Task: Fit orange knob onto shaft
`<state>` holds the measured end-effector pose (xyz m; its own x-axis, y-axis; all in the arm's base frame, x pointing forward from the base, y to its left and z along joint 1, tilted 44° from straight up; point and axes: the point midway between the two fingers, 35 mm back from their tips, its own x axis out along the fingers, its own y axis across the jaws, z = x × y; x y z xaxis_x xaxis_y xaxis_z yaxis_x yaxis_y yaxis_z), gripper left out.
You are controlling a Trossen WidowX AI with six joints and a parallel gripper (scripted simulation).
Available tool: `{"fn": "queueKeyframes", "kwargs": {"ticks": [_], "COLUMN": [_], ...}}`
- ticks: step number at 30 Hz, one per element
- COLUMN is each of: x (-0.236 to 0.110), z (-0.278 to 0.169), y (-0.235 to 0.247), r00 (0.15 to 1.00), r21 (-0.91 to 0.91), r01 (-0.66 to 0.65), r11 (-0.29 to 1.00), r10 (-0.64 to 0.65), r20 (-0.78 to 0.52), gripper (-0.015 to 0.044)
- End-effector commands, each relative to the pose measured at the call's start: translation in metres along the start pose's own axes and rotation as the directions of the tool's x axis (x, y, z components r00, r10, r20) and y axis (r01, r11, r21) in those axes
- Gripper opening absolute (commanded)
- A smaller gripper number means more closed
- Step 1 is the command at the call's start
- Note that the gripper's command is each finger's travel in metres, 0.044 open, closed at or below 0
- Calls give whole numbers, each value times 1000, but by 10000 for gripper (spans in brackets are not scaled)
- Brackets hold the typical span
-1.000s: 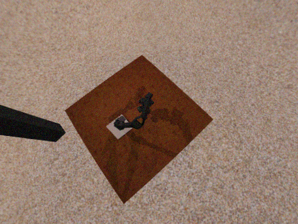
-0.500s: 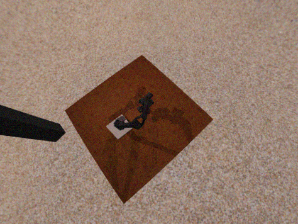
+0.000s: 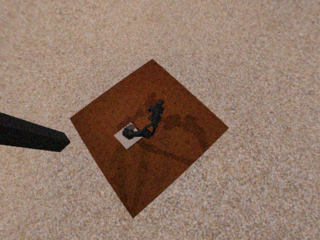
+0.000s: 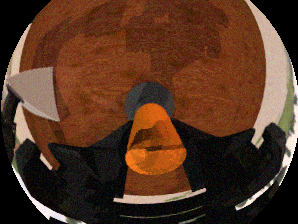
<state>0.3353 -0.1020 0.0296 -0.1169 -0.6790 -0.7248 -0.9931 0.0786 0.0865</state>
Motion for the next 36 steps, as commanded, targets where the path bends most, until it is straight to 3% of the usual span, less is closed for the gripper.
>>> {"fn": "queueKeyframes", "kwargs": {"ticks": [1,10,17,36], "x": [0,-4,-2,-2], "z": [-1,-1,0,0], "y": [0,-1,-1,0], "r00": [1000,1000,1000,1000], "r21": [-6,-15,-211,-214], "r01": [2,2,1,1], "r11": [1000,1000,977,977], "r10": [-2,-2,-2,-2], "r20": [-3,-3,-3,-3], "gripper": [0,0,0,0]}}
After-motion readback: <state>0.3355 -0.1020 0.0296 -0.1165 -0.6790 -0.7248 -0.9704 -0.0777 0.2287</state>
